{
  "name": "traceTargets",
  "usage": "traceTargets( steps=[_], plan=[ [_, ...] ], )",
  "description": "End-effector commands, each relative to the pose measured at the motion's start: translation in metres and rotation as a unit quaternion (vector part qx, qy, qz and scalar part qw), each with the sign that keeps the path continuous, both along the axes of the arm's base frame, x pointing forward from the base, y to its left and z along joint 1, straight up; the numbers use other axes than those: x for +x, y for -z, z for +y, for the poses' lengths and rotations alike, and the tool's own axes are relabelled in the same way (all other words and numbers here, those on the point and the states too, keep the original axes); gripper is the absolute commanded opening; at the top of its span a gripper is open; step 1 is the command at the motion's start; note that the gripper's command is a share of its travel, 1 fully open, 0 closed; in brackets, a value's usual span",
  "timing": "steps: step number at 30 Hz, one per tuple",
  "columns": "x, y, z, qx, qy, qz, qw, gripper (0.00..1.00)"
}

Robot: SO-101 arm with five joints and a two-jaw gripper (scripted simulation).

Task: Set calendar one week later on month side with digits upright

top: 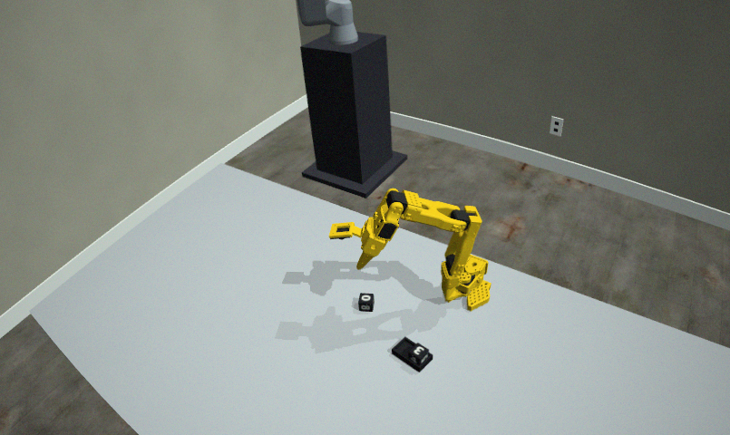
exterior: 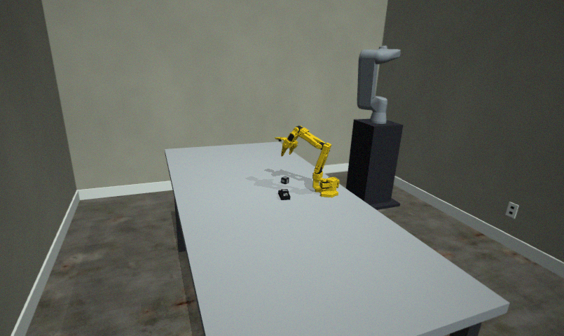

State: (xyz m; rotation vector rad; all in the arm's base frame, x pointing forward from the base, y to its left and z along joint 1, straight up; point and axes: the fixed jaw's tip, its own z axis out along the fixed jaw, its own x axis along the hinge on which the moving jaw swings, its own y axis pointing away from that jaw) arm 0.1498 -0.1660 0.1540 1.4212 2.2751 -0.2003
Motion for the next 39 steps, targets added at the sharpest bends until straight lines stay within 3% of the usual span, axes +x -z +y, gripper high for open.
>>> traceTargets(
  steps=[1, 5, 10, 12, 17, 21, 25, 39],
  plan=[
    [0.003, -0.006, -0.006, -0.014, 0.006, -0.015, 1.0, 0.35],
    [0.005, 0.009, -0.007, 0.015, 0.006, 0.01, 1.0, 0.35],
    [0.006, 0.038, -0.009, 0.07, 0.006, 0.057, 0.996, 0.35],
    [0.006, 0.038, -0.009, 0.07, 0.006, 0.057, 0.996, 0.35],
    [0.004, 0.068, -0.007, 0.125, 0.006, 0.103, 0.987, 0.35],
    [0.002, 0.083, -0.004, 0.154, 0.006, 0.127, 0.98, 0.35],
    [0.001, 0.088, -0.003, 0.164, 0.006, 0.136, 0.977, 0.35],
    [0.001, 0.089, -0.003, 0.165, 0.006, 0.136, 0.977, 0.35]
  ],
)
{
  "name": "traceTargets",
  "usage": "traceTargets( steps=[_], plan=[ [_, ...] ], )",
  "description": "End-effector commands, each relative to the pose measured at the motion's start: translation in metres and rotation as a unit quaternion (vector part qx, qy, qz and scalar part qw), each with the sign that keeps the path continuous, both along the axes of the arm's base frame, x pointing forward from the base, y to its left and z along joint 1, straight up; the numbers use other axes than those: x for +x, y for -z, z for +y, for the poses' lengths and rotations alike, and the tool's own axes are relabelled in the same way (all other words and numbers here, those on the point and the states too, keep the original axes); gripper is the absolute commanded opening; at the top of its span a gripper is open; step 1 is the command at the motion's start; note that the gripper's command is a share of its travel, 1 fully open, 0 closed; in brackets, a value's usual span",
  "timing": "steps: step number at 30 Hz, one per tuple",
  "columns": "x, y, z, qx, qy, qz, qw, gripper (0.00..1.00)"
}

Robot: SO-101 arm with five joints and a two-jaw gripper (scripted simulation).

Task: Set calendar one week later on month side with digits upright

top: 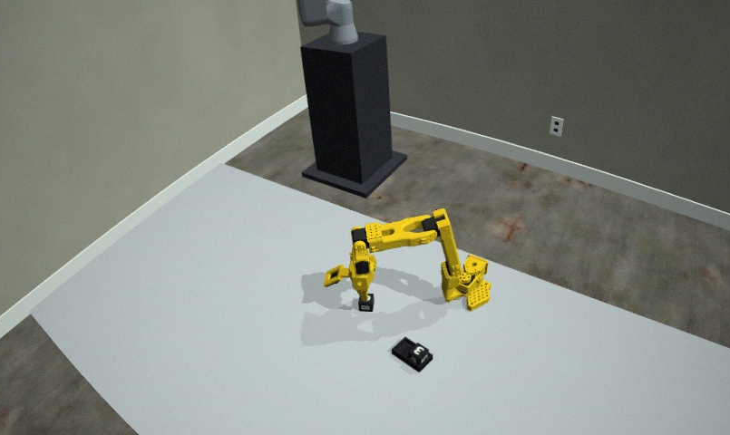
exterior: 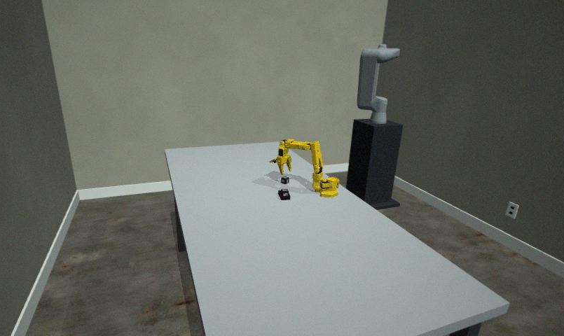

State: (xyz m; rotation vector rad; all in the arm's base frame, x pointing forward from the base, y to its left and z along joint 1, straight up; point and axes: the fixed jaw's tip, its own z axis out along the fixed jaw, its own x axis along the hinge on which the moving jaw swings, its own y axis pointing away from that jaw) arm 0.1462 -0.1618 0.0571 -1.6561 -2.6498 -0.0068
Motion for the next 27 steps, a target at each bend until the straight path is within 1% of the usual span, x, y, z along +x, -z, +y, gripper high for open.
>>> traceTargets(
  steps=[1, 7, 8, 27],
  plan=[
    [0.0046, -0.0082, -0.0073, -0.023, 0.006, -0.02, 1.0, 0.35],
    [0.0046, -0.0082, -0.0073, -0.023, 0.006, -0.02, 1.0, 0.35],
    [0.007, -0.0072, -0.0102, -0.028, 0.008, -0.024, 0.999, 0.35],
    [0.007, -0.007, -0.0102, -0.028, 0.008, -0.024, 0.999, 0.35]
  ],
)
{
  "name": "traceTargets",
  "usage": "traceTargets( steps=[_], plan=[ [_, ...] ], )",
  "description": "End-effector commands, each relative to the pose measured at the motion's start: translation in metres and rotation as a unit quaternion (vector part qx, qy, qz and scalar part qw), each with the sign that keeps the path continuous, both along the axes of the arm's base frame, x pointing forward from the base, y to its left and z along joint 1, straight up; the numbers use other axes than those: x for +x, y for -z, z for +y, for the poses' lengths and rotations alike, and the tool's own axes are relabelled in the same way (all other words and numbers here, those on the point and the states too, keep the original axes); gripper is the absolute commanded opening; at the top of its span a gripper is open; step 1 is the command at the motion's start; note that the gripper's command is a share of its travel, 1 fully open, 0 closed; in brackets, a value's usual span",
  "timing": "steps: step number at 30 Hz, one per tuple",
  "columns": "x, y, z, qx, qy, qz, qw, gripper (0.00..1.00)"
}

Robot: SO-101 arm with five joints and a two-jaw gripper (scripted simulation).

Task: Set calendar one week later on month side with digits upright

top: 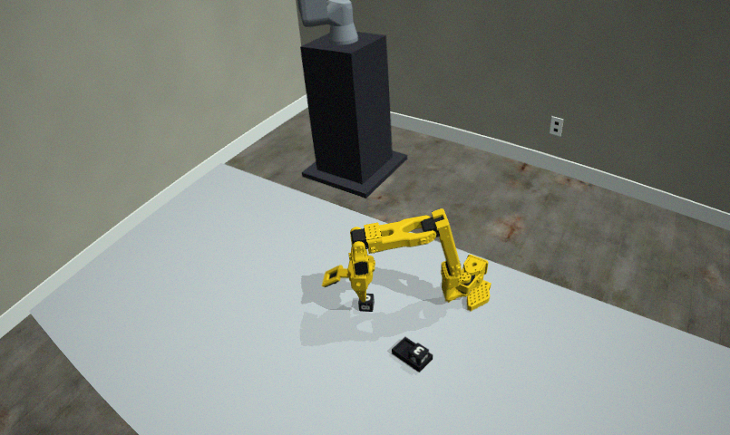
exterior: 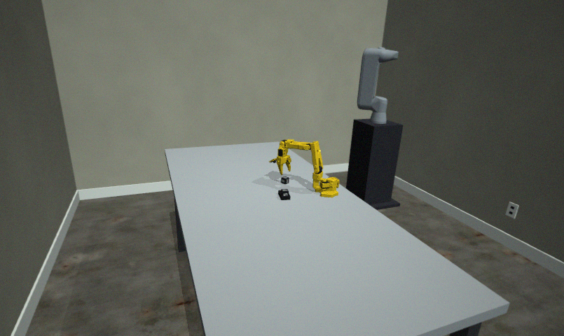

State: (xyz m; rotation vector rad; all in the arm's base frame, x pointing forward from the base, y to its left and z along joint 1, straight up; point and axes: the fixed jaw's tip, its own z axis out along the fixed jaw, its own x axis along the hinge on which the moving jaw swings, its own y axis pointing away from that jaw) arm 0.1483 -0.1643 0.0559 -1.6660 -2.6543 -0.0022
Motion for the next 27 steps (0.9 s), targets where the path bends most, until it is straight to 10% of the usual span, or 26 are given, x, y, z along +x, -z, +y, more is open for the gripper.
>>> traceTargets(
  steps=[1, 27],
  plan=[
    [0.005, -0.008, -0.008, -0.025, 0.006, -0.021, 0.999, 0.35],
    [0.006, 0.021, -0.01, -0.025, 0.006, -0.021, 0.999, 0.35]
  ],
)
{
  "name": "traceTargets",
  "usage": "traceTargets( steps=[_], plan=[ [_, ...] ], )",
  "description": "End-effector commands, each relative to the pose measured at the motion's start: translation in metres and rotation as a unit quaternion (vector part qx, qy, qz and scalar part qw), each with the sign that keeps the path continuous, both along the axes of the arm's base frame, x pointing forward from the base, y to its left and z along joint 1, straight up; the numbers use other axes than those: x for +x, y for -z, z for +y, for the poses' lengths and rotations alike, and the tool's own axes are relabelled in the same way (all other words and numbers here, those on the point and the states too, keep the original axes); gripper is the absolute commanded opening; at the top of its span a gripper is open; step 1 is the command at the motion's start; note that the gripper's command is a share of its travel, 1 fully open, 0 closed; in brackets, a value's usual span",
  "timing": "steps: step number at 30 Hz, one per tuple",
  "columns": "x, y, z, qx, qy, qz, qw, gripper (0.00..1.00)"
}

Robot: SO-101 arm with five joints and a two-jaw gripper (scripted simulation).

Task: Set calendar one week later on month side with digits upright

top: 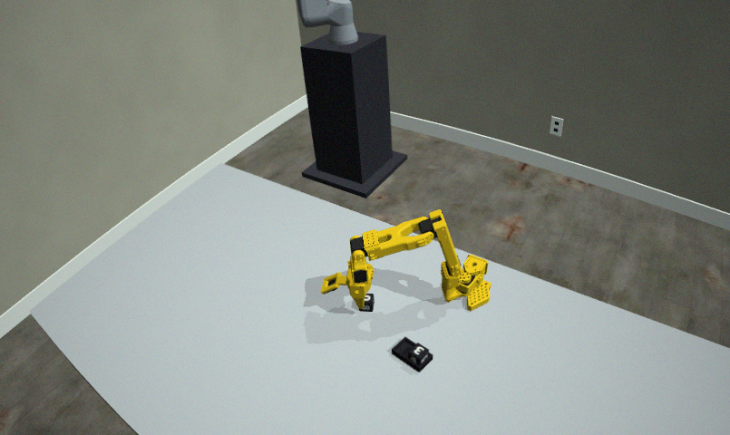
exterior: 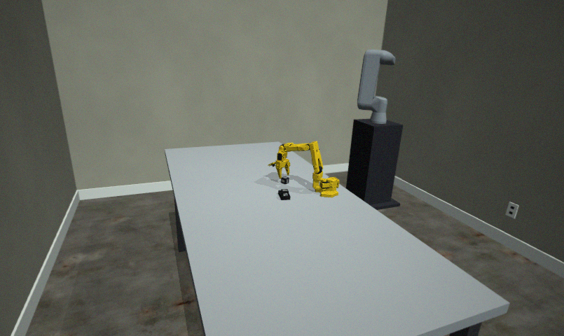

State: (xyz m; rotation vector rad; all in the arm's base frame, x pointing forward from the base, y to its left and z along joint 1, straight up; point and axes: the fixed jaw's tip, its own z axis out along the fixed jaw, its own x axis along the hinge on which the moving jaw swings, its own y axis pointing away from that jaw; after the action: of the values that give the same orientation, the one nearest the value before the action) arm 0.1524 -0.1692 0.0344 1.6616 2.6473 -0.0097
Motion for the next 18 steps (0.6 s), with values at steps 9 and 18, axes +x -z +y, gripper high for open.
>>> traceTargets(
  steps=[9, 18],
  plan=[
    [0.0021, 0.0073, -0.0044, -0.015, 0.006, -0.013, 1.0, 0.35],
    [0.002, 0.0103, -0.0042, -0.015, 0.006, -0.013, 1.0, 0.35]
  ],
)
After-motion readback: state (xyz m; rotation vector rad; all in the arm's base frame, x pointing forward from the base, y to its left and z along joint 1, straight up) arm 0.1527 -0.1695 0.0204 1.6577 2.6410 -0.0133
